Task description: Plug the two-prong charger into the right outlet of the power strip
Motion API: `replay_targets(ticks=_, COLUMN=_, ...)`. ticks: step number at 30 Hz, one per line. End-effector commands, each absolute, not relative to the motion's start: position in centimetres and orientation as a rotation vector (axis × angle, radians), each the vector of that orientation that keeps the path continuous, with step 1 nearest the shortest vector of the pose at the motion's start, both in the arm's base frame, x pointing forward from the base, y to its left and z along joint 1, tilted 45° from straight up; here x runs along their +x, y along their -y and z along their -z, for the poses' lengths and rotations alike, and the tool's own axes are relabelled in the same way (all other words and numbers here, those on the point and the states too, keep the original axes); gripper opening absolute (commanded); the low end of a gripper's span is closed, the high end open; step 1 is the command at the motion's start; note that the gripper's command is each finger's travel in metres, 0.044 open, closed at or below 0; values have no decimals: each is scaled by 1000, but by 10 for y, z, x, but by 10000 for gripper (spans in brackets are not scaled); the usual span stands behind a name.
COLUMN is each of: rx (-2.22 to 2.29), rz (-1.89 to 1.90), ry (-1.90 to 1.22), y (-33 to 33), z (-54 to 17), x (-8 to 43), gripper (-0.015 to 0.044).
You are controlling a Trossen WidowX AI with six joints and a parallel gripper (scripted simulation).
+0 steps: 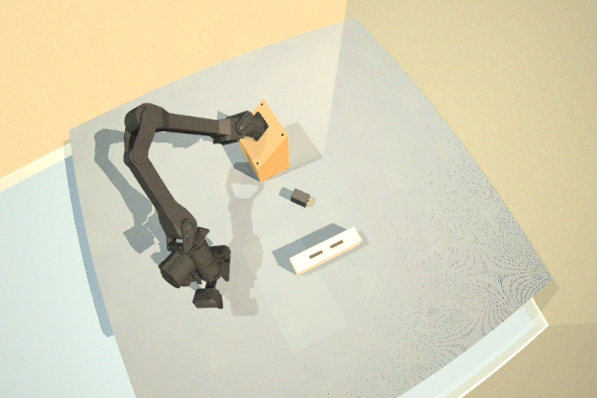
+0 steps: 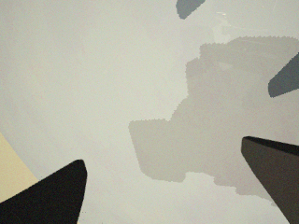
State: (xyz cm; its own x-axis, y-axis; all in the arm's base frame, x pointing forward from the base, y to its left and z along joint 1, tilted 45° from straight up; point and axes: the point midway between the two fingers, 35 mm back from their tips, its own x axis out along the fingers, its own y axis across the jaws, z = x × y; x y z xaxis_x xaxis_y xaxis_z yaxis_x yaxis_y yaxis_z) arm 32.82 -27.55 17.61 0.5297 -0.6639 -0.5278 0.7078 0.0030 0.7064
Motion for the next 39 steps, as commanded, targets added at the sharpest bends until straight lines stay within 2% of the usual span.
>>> replay_targets(ticks=1, rx=1075, rz=1080, ry=-161, y=260, z=-156, x=334, gripper=440)
replay_targets(ticks=18, rx=772, rz=1004, ry=-624, y=183, z=-82, x=346, gripper=440)
replay_targets(ticks=39, rx=218, rz=813, ry=-1117, y=102, z=-12, x=316, gripper=440)
